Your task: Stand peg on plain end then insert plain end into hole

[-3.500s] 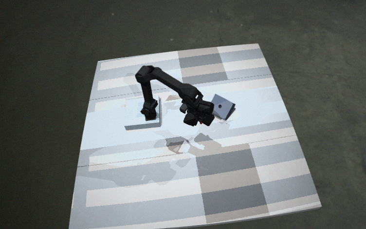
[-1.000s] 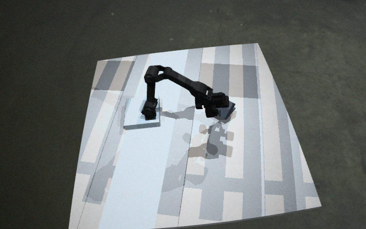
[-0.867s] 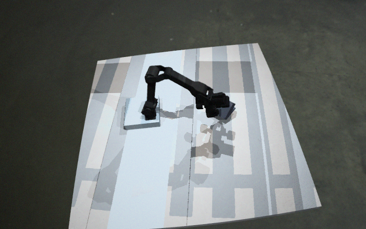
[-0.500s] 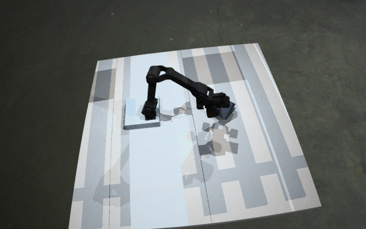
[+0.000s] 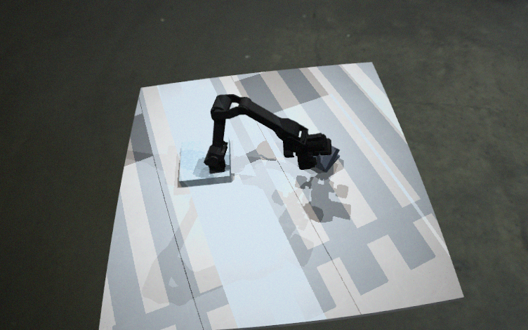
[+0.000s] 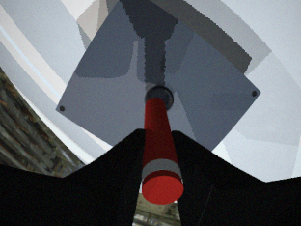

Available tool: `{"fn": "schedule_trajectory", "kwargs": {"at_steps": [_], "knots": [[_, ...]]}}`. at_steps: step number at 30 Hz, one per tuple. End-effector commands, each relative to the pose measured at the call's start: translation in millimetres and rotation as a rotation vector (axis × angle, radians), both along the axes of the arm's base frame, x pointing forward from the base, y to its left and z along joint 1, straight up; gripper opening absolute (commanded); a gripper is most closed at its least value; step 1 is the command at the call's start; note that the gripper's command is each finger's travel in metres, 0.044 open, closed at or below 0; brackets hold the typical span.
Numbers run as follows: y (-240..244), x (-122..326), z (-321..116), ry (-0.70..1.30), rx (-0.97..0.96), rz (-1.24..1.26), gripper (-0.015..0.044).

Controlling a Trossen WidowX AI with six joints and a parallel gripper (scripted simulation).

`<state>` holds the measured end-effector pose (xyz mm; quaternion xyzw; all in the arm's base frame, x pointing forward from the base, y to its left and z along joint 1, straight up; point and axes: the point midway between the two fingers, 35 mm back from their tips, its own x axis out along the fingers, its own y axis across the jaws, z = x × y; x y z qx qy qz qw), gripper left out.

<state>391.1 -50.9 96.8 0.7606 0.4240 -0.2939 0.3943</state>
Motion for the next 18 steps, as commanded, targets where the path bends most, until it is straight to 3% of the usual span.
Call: {"fn": "schedule_trajectory", "kwargs": {"at_steps": [1,18], "knots": [[-0.2,-0.2,0.3,0.000,0.000,0.000,0.0000],[0.1,-3.0,-3.7,0.000,0.000,0.000,0.0000]]}}
